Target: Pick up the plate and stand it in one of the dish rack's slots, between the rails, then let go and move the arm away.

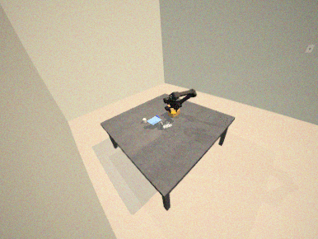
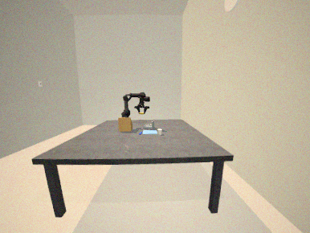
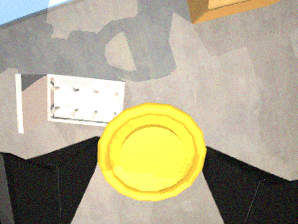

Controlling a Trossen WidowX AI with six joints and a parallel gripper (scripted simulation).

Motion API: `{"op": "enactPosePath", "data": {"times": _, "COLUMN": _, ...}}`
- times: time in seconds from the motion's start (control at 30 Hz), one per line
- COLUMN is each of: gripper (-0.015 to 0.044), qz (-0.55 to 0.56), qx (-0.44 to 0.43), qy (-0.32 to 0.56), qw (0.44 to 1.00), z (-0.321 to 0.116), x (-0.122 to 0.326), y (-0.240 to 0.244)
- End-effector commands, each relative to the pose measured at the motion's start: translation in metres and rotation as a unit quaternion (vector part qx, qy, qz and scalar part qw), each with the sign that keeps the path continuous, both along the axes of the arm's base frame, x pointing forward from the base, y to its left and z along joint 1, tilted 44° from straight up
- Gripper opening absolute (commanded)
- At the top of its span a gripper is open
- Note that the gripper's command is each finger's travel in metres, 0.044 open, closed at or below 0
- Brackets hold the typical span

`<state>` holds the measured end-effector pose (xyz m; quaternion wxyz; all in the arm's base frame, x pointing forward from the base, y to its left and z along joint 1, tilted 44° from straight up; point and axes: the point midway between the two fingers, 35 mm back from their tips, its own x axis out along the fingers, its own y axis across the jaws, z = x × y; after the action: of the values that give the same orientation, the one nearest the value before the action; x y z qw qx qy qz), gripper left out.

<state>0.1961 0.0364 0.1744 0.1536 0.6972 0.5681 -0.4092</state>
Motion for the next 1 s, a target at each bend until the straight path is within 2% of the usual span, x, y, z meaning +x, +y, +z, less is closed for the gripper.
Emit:
{"op": "enactPosePath", "data": {"times": 0.0, "gripper": 0.0, "qz": 0.026, "qx": -0.036, "qy": 0.008, "qw": 0.999, "z": -0.012, "x": -0.007, "y": 0.003}}
{"op": "enactPosePath", "data": {"times": 0.47, "gripper": 0.0, "qz": 0.126, "qx": -0.17, "qy": 0.007, "qw": 0.977, "z": -0.052, "x": -0.018, "y": 0.007}}
{"op": "enactPosePath", "data": {"times": 0.97, "gripper": 0.0, "qz": 0.209, "qx": -0.31, "qy": -0.029, "qw": 0.927, "z": -0.083, "x": -0.019, "y": 0.006}}
